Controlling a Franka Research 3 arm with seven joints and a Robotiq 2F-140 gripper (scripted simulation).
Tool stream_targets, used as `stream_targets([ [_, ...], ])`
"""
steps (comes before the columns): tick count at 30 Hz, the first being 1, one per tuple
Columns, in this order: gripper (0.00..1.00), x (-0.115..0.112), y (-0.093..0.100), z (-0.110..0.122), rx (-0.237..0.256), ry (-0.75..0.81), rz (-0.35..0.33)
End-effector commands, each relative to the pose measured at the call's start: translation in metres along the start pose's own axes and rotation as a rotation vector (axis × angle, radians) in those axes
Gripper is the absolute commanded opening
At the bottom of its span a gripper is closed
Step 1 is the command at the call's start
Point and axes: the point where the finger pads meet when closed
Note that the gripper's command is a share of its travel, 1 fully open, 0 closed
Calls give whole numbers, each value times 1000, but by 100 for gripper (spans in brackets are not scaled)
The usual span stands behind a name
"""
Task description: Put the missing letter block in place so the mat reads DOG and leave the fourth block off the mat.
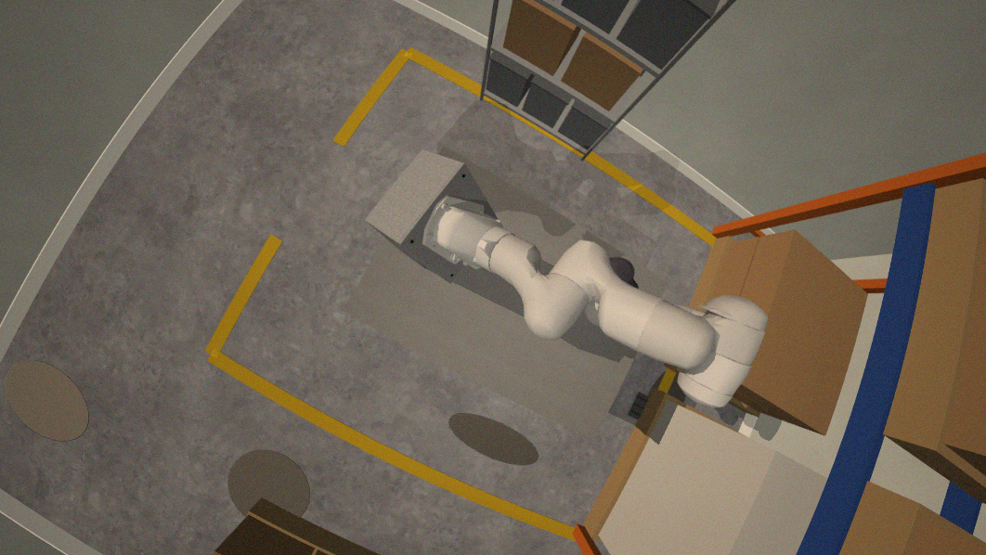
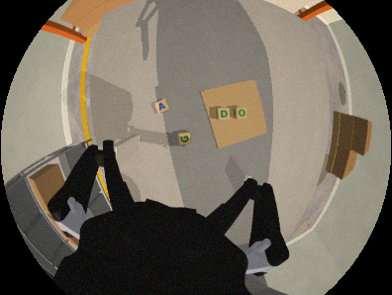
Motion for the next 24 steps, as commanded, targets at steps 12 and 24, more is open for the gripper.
stream_targets([
  [12, 100, 0, -5, -2, 7, 299, 0],
  [24, 37, 0, -6, -2, 8, 340, 0],
])
Point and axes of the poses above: the point where the finger pads meet when closed, its own y axis back along the fingers, its own z axis across the jaws, x = y × z, and after that the axes turned 14 degrees about y, right-handed
